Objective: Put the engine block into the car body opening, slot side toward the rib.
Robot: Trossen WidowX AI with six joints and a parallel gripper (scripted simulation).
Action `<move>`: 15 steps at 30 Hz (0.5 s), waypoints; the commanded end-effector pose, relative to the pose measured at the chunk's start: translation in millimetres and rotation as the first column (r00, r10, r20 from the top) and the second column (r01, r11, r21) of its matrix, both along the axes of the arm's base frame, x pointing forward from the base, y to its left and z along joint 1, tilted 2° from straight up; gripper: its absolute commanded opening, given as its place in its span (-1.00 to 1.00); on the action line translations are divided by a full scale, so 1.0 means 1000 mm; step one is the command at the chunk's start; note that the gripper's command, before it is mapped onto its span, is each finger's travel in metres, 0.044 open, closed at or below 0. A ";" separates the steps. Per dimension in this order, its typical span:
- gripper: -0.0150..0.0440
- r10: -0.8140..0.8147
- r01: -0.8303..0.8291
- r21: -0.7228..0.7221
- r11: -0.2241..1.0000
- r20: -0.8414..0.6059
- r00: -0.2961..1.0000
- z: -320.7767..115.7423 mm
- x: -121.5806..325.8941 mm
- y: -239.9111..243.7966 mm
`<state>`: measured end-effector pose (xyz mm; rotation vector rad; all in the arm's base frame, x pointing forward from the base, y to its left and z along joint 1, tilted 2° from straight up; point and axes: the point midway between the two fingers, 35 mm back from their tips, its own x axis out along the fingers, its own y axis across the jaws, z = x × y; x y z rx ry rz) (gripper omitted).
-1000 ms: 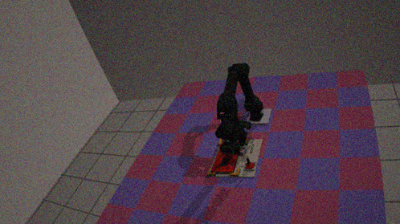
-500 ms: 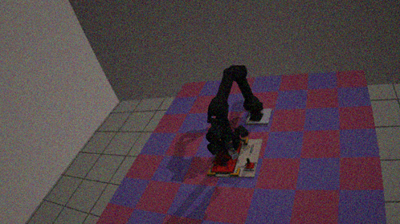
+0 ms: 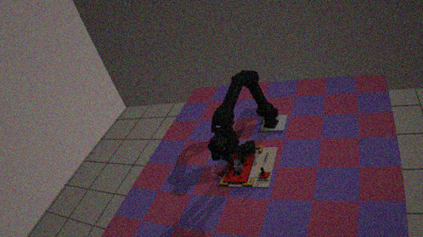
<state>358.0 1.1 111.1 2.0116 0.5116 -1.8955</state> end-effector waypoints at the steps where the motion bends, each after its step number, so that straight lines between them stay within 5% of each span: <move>1: -0.49 -0.160 0.160 0.009 0.987 -0.017 0.987 -0.008 0.002 -0.011; 5: -0.49 -0.245 0.245 0.011 0.969 -0.020 0.969 -0.011 0.002 -0.017; 11: 0.04 -0.271 0.272 0.012 0.962 -0.022 0.962 -0.011 0.003 -0.017; 15: 0.05 -0.271 0.272 0.012 0.962 -0.022 0.962 -0.011 0.003 -0.017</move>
